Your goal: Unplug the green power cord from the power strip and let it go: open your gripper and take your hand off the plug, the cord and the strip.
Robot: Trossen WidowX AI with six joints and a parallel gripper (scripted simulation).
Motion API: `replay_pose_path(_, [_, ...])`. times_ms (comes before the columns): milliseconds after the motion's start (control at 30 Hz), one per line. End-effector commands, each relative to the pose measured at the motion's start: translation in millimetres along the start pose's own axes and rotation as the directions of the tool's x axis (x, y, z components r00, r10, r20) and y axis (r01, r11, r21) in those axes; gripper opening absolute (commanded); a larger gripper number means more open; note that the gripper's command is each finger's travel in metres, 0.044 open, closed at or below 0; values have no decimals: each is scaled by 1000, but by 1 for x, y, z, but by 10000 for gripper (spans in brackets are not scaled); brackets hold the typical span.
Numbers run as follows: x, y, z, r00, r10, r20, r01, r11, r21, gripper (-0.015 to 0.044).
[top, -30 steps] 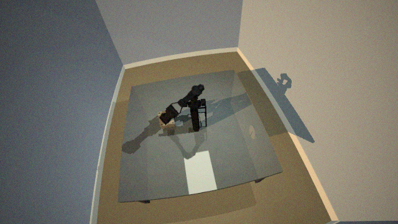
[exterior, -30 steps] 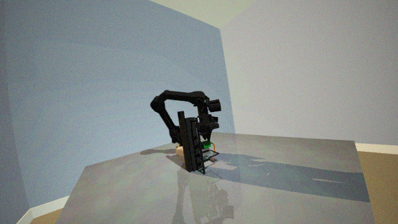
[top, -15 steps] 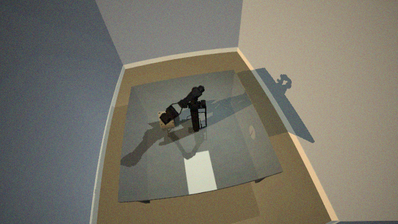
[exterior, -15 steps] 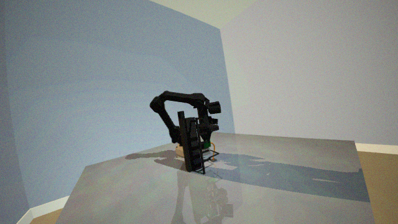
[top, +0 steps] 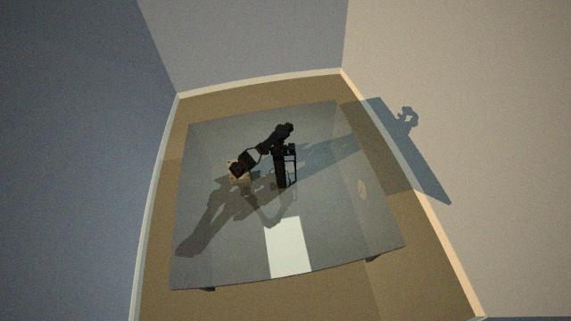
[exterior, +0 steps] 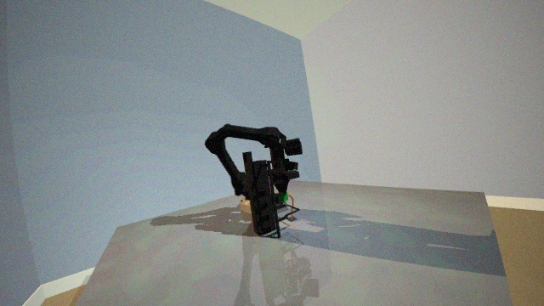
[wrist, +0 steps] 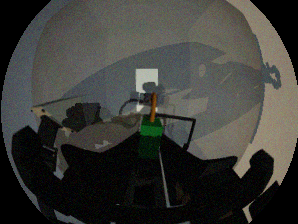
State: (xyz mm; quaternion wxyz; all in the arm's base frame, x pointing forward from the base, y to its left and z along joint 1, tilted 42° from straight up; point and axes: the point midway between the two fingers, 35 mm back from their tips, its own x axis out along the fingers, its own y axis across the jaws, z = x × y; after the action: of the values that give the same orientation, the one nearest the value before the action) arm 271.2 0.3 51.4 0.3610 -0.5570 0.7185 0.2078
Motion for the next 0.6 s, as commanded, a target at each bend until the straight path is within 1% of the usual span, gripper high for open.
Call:
replay_pose_path(0, [-1,0,5,1000,0,2,0,1000,0,0])
replay_pose_path(567, [-3,-2,32,1000,-2,4,2,1000,-1,0])
